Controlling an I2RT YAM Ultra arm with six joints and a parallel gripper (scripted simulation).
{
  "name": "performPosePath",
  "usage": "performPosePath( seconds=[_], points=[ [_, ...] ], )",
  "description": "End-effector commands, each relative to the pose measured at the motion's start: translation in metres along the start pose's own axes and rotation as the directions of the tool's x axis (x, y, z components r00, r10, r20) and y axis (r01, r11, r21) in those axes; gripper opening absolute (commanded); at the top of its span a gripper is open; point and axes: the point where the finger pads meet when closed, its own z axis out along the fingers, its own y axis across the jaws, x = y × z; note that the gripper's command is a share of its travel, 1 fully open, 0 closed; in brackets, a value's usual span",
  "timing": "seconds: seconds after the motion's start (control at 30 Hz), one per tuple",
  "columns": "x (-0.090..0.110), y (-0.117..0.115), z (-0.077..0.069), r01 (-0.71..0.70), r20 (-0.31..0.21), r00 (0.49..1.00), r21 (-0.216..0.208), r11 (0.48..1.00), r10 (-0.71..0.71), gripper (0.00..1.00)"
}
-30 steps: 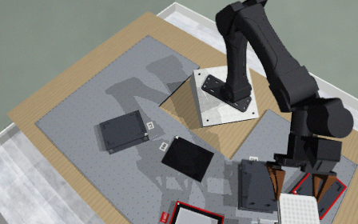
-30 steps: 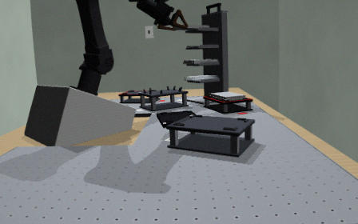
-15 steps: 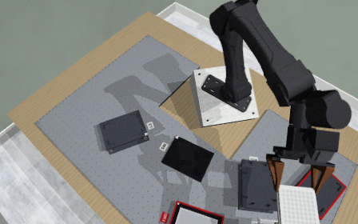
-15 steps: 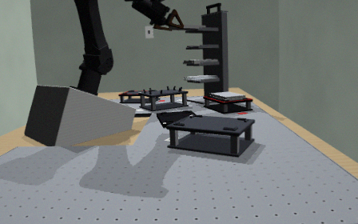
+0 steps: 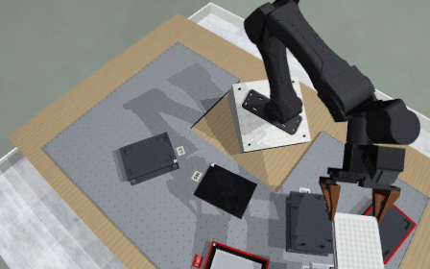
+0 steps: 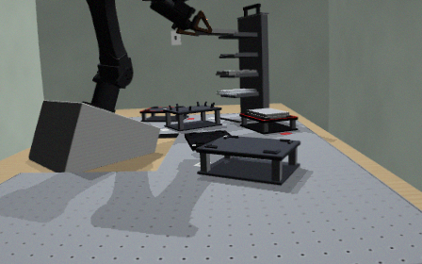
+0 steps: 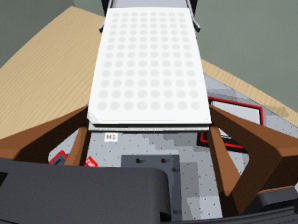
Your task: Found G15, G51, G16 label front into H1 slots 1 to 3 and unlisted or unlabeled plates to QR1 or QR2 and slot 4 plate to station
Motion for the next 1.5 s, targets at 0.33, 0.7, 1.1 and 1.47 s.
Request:
performPosePath(
  seconds=[0.33, 0.7, 1.1, 1.47],
  points=[
    [0.003, -0.001, -0.014, -0.004, 0.007, 1.000, 0.001, 1.000, 0.004, 0.86],
    [0.009, -0.001, -0.025, -0.004, 0.006, 1.000, 0.001, 1.000, 0.004, 0.86],
    [0.017, -0.001, -0.039, -0.005, 0.005, 1.000, 0.002, 1.000, 0.004, 0.86],
    [0.023, -0.001, -0.049, -0.005, 0.004, 1.000, 0.002, 1.000, 0.005, 0.86]
  ],
)
